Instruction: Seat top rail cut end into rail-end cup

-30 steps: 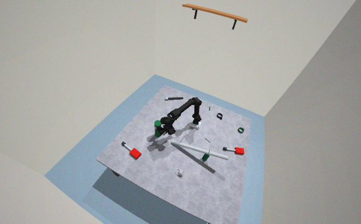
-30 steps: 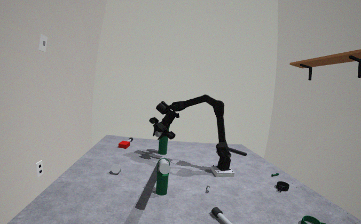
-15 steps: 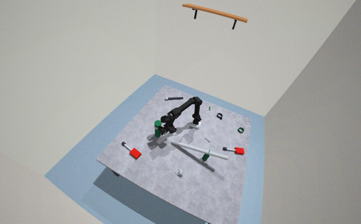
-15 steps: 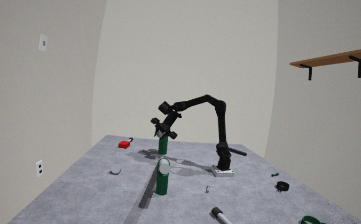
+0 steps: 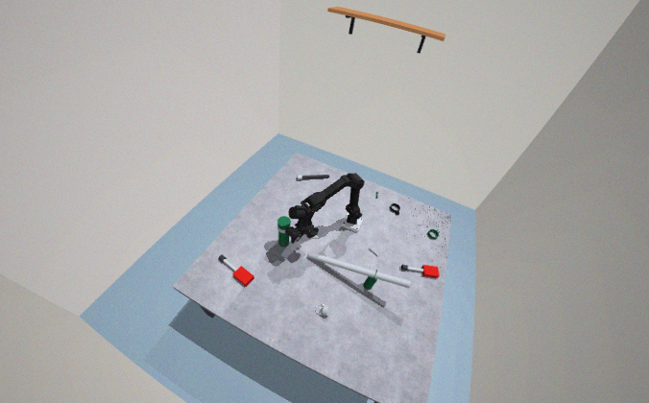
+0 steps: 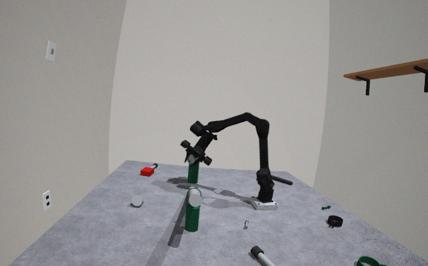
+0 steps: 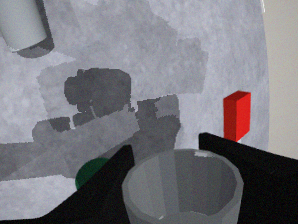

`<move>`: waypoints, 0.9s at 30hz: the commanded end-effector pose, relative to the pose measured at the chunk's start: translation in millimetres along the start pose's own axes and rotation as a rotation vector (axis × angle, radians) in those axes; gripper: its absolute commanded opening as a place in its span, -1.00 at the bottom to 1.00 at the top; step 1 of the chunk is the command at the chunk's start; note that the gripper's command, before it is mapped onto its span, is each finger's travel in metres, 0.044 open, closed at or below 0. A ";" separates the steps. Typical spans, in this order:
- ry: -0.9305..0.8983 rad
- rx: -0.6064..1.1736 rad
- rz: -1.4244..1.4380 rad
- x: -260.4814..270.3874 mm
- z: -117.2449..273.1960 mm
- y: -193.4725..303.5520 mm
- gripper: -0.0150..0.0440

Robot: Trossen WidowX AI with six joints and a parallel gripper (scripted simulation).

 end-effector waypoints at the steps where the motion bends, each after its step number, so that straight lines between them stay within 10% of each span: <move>1: 0.001 -0.019 0.040 4.2 4.2 0.8 -0.49; 27: 0.002 -0.094 0.172 16.3 10.9 3.6 -0.49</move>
Point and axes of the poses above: the point midway between the two fingers, 35 mm back from their tips, its own z axis back along the fingers, its own x axis across the jaws, y = z × x, the point moved 2 cm from there along z, back along the fingers, and after that the axes turned 2 degrees about z, right-handed, at the moved point
